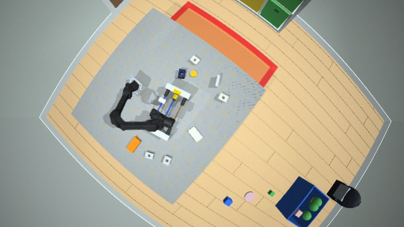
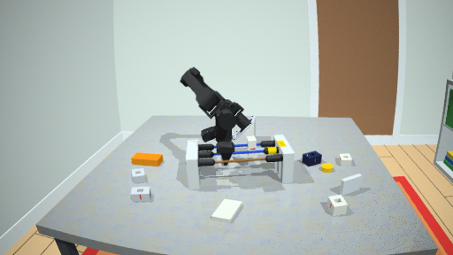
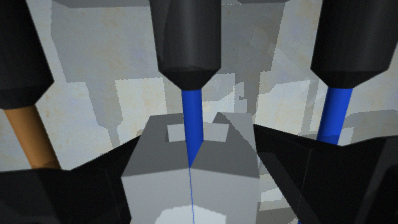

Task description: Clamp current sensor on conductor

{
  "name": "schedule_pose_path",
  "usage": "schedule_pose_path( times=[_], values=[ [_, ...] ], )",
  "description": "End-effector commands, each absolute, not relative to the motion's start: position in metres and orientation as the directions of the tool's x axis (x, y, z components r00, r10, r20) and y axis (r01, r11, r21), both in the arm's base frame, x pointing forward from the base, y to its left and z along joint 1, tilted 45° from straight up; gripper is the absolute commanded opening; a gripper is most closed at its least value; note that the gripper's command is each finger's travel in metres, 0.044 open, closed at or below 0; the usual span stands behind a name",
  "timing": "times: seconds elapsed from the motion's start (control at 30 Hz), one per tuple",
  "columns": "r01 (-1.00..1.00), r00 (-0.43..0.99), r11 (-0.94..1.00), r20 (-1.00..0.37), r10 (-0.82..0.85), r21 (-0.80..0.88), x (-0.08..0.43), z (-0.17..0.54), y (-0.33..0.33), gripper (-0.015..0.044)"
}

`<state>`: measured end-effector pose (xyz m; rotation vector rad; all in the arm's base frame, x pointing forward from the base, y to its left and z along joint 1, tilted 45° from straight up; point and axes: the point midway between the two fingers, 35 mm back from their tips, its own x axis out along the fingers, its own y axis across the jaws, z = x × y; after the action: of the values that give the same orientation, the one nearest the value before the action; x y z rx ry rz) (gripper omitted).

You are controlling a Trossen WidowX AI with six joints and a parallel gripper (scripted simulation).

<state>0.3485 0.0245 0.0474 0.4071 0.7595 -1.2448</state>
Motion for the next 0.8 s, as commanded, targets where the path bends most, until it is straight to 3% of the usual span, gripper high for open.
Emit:
schedule_pose_path(
  times=[0.0, 0.27, 0.77],
  values=[
    [0.946, 0.126, 0.298, -0.709, -0.694, -0.124, 0.3479, 0.0484, 0.0247, 0.0208],
    [0.946, 0.126, 0.298, -0.709, -0.694, -0.124, 0.3479, 0.0484, 0.0247, 0.0000],
    [0.946, 0.126, 0.298, -0.709, -0.694, -0.124, 0.3479, 0.0484, 0.0247, 0.0000]
  ],
)
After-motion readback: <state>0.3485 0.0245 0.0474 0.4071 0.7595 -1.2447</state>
